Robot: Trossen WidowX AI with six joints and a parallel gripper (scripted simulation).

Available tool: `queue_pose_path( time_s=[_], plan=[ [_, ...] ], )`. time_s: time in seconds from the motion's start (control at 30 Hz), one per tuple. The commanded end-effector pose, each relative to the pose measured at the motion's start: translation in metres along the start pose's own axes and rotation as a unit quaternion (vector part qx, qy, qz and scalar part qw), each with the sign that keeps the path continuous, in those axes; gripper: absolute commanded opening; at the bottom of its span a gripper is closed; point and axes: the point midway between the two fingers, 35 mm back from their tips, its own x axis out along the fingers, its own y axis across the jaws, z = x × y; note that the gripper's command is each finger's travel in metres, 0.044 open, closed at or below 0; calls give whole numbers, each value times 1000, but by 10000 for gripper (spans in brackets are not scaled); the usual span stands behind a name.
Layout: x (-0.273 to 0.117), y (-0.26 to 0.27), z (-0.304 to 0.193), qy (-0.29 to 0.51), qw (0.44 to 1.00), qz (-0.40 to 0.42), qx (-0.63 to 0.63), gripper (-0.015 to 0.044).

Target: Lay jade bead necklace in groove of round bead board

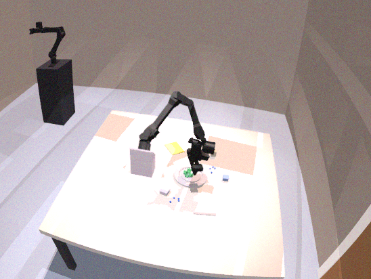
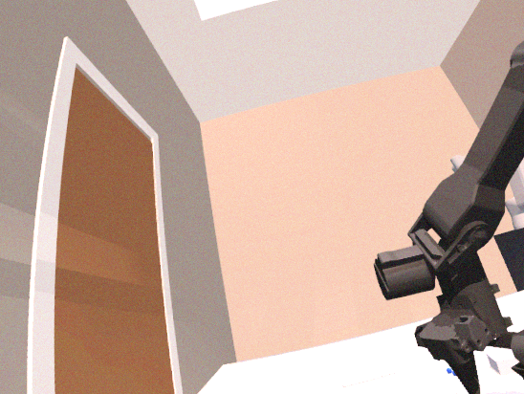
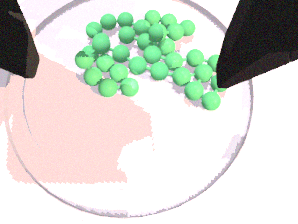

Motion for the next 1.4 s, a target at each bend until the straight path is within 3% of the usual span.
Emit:
queue_pose_path(
  time_s=[0.0,0.17,1.37],
  plan=[
    [-7,-4,-16,6,964,-1,265,380],
    [-13,-7,-24,6,900,-2,435,380],
    [17,-7,-22,4,901,-1,433,380]
  ],
)
